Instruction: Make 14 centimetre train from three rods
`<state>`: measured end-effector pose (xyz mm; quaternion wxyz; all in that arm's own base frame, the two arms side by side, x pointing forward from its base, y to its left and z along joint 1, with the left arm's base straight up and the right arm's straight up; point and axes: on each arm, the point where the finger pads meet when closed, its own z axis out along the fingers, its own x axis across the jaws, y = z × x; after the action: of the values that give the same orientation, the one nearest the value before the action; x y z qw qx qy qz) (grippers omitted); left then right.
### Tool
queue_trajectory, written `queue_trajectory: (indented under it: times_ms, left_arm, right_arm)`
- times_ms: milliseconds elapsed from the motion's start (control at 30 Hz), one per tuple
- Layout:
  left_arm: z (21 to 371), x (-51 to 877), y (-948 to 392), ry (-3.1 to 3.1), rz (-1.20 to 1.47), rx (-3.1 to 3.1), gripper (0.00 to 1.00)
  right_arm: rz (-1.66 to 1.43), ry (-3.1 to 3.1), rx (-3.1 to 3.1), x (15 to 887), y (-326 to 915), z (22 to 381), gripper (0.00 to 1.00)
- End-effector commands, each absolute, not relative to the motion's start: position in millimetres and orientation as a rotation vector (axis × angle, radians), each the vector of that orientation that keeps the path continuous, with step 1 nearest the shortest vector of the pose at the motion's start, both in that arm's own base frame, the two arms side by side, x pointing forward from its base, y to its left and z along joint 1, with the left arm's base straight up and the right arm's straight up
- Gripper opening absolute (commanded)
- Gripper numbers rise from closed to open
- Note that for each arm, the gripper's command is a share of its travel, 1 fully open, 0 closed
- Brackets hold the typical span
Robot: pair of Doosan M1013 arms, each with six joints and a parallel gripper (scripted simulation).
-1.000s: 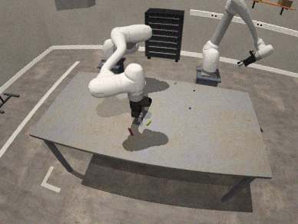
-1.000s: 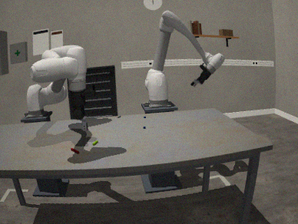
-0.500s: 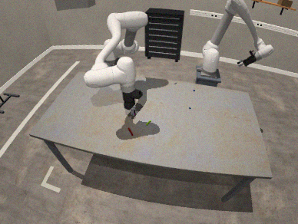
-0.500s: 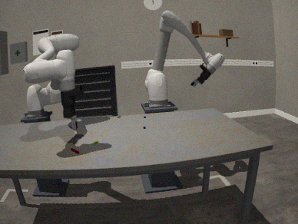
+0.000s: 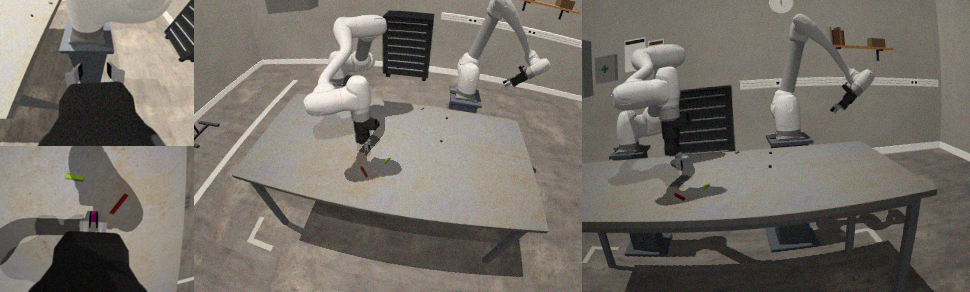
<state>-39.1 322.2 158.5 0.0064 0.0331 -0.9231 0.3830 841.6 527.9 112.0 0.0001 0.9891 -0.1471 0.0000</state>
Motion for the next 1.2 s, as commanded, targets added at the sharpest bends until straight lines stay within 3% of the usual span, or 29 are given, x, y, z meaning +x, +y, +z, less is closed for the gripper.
queue_trajectory:
  times_ms: [0,533,1167]
  left_arm:
    - [158.8,-39.2,322.4,-2.888,1.197,0.104,1.0]
    - [158.8,-39.2,322.4,-2.888,1.197,0.104,1.0]
    - [158.8,-39.2,322.4,-2.888,1.197,0.104,1.0]
  right_arm:
    - [0.003,-0.462,3.108,842.1,528.1,108.0,0.24]
    - [0.003,-0.462,3.108,843.6,528.3,46.1,0.24]
    - [0.002,-0.462,3.108,843.9,528.4,34.4,0.24]
